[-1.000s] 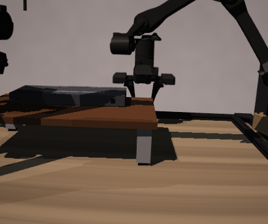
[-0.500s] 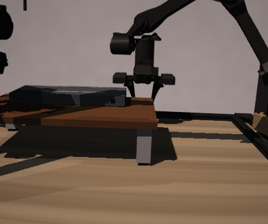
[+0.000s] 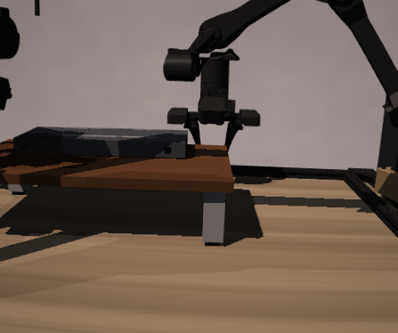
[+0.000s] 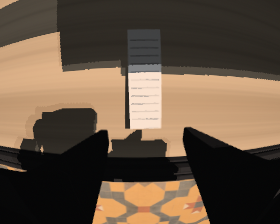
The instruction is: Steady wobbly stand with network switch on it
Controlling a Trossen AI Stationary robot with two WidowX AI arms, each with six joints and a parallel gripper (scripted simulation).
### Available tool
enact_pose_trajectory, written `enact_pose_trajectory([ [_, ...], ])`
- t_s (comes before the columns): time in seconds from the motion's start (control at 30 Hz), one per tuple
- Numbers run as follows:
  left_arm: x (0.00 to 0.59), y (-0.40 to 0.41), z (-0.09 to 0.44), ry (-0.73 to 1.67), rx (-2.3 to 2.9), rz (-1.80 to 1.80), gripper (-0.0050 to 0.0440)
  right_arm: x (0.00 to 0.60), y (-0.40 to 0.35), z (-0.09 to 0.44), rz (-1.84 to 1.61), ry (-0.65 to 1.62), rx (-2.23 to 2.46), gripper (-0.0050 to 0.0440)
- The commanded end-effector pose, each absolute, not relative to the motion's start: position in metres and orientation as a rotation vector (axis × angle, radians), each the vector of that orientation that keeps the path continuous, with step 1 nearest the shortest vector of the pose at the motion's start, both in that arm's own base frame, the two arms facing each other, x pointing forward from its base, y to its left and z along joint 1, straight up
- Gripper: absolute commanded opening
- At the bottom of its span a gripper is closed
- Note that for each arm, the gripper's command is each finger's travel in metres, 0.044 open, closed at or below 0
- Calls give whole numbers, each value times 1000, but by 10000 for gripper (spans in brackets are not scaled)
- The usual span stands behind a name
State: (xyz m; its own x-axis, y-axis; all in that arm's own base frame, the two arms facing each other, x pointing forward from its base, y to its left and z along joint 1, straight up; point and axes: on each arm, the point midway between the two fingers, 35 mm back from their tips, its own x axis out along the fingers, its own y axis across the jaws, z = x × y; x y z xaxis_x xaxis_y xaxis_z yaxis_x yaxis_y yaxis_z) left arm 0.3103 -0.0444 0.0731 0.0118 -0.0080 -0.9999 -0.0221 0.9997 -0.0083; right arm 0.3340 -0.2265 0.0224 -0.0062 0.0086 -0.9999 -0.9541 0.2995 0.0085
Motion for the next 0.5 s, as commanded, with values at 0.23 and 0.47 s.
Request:
enact_pose_trajectory([
  [0.23, 309, -43, 63, 1571, -19, 19, 0, 334, -227, 22, 991, 1338, -973, 239],
  [0.47, 309, -43, 65, 1571, -19, 19, 0, 332, -236, 24, 564, 1496, -557, 0],
])
